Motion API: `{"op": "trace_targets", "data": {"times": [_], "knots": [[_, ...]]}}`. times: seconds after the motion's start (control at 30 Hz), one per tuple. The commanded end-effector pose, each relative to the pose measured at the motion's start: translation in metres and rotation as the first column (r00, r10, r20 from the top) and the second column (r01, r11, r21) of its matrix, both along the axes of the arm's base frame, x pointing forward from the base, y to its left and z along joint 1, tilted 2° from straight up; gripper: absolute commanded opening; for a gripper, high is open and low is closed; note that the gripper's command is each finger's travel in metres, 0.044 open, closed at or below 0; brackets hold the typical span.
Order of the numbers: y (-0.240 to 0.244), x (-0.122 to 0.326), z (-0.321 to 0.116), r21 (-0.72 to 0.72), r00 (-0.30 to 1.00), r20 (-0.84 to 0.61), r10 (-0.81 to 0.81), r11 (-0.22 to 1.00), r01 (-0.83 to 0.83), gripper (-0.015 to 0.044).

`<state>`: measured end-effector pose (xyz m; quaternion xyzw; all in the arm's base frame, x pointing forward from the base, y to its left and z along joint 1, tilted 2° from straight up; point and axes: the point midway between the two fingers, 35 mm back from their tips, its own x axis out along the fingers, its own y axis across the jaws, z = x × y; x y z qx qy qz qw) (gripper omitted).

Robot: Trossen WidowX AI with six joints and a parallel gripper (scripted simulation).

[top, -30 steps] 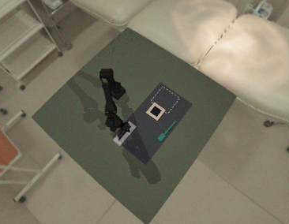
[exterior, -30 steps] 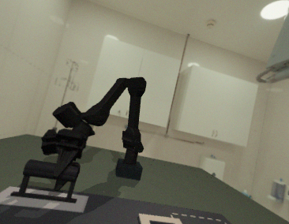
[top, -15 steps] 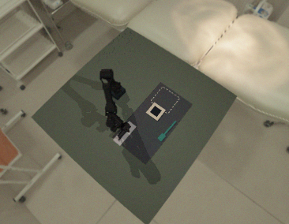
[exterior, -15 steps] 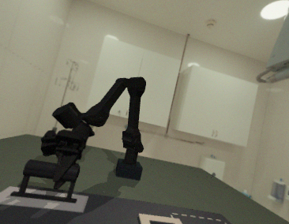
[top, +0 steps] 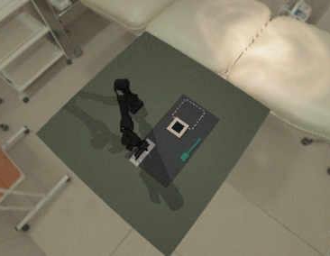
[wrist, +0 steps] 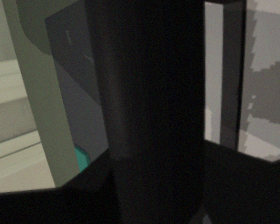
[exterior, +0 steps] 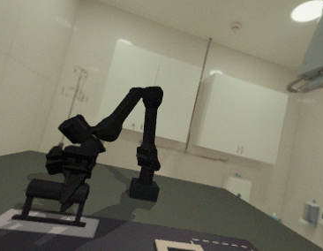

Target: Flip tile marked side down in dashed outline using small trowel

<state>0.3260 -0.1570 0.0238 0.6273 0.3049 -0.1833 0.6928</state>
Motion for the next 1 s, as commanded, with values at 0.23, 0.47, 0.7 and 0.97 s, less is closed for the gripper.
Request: {"op": "trace_targets", "data": {"times": [0.23, 0.47, 0.7, 0.97], "knots": [[0.0, 0.002, 0.047, -0.001, 1.0, 0.003, 0.0, 1.0, 0.0, 0.0], [0.002, 0.001, 0.06, -0.001, 1.0, 0.002, 0.001, 1.0, -0.001, 0.0], [0.024, 0.017, 0.055, -0.022, 1.0, -0.013, 0.011, 1.0, -0.011, 0.0], [0.054, 0.034, 0.05, -0.046, 1.0, -0.019, 0.02, 0.999, -0.02, 0.0]]}}
